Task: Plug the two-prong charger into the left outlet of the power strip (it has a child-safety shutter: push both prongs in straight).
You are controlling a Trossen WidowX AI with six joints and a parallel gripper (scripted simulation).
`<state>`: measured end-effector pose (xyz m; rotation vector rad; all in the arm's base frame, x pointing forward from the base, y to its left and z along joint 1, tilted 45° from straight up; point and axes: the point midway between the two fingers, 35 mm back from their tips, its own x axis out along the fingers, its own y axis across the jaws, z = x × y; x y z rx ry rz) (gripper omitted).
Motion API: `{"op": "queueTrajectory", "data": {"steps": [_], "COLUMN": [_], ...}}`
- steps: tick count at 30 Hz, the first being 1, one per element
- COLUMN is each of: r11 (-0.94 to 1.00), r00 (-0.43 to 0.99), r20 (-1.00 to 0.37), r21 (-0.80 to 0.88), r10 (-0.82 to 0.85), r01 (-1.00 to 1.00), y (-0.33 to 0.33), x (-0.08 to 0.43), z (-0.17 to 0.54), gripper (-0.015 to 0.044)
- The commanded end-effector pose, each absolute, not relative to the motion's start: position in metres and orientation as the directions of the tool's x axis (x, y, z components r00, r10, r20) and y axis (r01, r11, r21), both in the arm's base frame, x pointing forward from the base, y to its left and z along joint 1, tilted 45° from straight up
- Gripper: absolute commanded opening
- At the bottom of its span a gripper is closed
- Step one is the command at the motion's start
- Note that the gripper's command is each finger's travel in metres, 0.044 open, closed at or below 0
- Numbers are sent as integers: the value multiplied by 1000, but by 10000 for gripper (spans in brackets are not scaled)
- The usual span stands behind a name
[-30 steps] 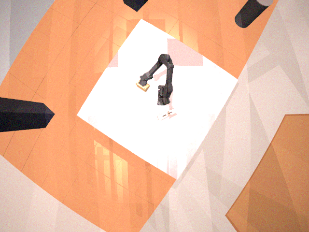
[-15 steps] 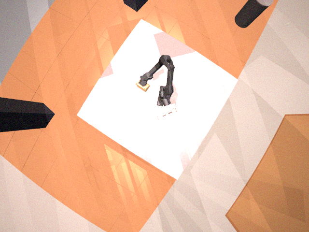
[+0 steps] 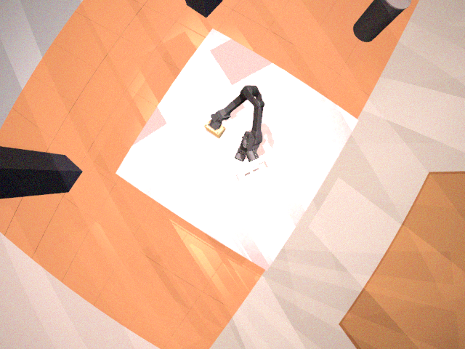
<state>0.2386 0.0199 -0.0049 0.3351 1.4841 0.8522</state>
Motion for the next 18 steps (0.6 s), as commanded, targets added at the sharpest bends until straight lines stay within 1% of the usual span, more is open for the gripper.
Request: {"op": "queueTrajectory", "data": {"steps": [1, 18], "r11": [689, 718], "r00": [-123, -125], "r20": [-725, -714], "r21": [685, 696], "r10": [678, 689], "r01": [-236, -11], "y": [21, 27], "x": [244, 258], "z": [-6, -15], "gripper": [0, 0]}}
